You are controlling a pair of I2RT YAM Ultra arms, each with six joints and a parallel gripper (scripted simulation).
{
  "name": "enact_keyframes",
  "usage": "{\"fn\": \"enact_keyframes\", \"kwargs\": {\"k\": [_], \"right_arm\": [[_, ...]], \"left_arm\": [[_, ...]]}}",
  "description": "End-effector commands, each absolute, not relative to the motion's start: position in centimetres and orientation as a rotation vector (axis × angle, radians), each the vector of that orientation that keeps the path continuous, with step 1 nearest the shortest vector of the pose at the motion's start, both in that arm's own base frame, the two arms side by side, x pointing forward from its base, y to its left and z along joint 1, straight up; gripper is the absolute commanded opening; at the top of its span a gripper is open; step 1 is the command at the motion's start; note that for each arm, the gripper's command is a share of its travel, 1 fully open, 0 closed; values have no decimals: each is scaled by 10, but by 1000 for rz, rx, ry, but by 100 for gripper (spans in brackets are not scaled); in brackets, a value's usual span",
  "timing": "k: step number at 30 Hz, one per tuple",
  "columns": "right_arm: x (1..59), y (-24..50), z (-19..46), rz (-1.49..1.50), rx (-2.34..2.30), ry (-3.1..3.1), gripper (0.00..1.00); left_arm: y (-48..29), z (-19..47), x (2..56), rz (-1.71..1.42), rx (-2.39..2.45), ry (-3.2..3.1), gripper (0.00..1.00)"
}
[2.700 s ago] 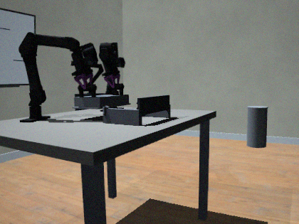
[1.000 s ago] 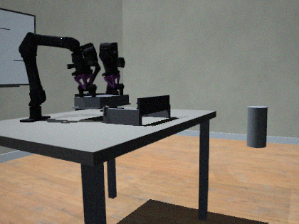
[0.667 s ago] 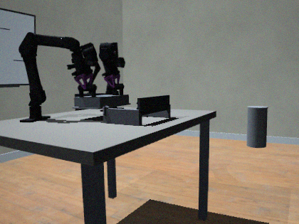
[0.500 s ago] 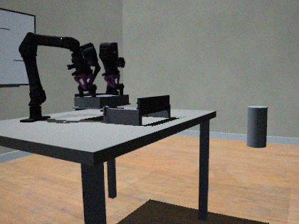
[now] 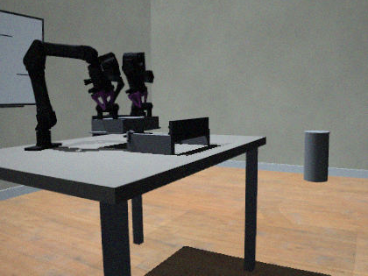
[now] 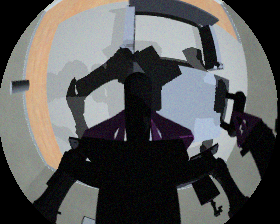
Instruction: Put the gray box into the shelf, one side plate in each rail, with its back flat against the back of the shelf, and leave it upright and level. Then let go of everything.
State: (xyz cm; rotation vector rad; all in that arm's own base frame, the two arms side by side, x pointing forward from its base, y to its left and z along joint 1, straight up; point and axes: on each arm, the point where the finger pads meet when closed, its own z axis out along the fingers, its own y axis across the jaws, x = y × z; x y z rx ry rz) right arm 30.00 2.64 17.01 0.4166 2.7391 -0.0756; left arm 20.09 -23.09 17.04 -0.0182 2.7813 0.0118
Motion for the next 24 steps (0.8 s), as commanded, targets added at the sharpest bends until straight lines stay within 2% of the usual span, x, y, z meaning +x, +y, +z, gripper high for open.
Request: {"fn": "enact_keyframes", "kwargs": {"k": [1, 16, 18, 24], "right_arm": [[324, 26, 215, -40, 391, 2573, 15], [321, 31, 207, -36, 383, 2588, 15], [308, 28, 181, -65, 405, 2651, 15], [320, 29, 204, -41, 391, 2596, 15]], "left_arm": [[-235, 209, 220, -92, -62, 2650, 15], [-230, 190, 217, -60, -52, 2685, 15], [-232, 191, 218, -66, -51, 2683, 15], [-233, 194, 219, -78, -54, 2677, 15]]}}
